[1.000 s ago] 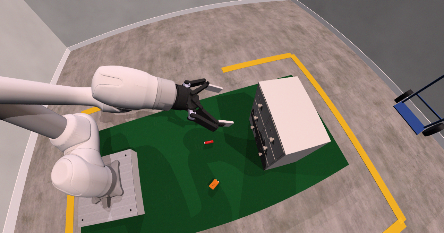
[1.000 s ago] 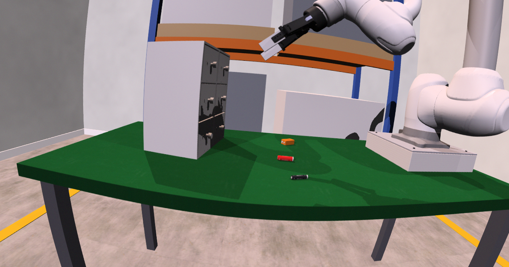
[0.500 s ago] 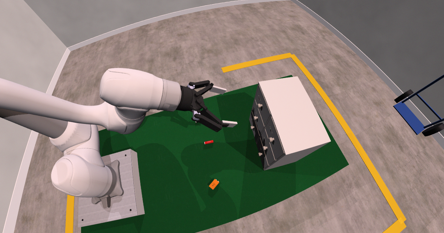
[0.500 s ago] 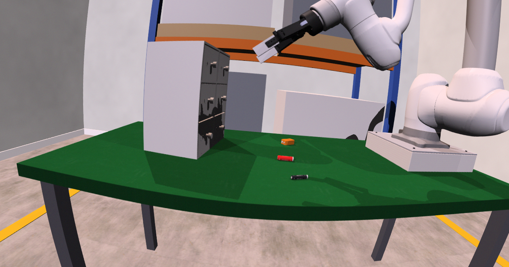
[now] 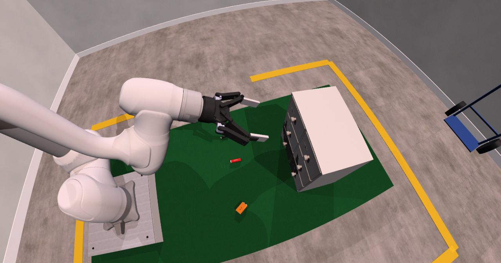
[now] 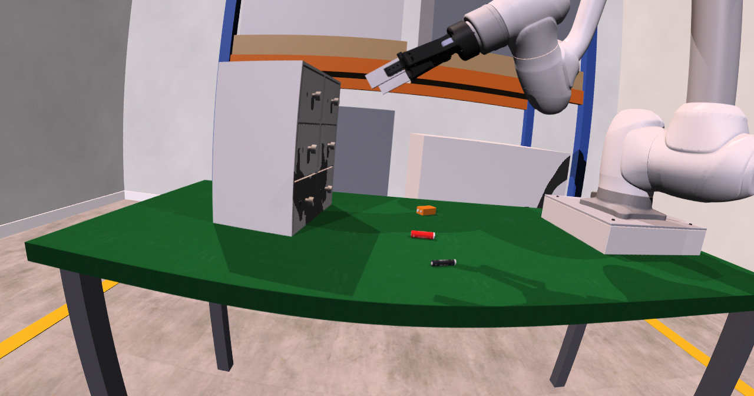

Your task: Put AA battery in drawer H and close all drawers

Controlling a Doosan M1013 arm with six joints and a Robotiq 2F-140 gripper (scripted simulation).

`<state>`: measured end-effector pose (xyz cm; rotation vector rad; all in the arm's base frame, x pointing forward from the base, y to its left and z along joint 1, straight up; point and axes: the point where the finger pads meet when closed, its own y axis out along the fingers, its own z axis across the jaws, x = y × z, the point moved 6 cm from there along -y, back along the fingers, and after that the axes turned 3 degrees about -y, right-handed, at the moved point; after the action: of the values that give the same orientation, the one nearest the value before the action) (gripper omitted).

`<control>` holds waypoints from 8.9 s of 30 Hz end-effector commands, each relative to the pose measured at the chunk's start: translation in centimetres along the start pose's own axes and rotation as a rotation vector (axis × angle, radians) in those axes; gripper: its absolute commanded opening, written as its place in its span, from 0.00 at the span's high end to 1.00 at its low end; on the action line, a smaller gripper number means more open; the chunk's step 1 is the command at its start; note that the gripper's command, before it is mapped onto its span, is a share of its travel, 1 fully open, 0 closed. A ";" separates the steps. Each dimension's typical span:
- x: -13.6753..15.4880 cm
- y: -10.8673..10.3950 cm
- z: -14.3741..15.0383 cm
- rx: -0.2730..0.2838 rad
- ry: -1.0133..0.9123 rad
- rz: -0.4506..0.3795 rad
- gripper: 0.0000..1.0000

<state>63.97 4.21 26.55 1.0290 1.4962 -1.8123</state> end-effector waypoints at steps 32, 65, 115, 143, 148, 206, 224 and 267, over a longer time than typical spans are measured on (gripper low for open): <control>1.4 1.6 0.3 -0.019 0.025 0.225 0.80; -0.1 6.8 0.3 -0.019 0.025 0.225 0.80; -1.9 9.7 0.3 -0.019 0.025 0.225 0.80; -2.0 9.7 0.3 -0.019 0.025 0.225 0.92; -2.0 9.7 0.3 -0.019 0.025 0.225 0.92; -0.4 7.3 0.3 -0.019 0.025 0.225 0.92; 0.9 5.4 0.2 -0.019 0.025 0.225 0.92; 1.8 3.9 0.2 -0.019 0.025 0.225 0.92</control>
<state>66.10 3.27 22.96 1.1642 1.3500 -1.6306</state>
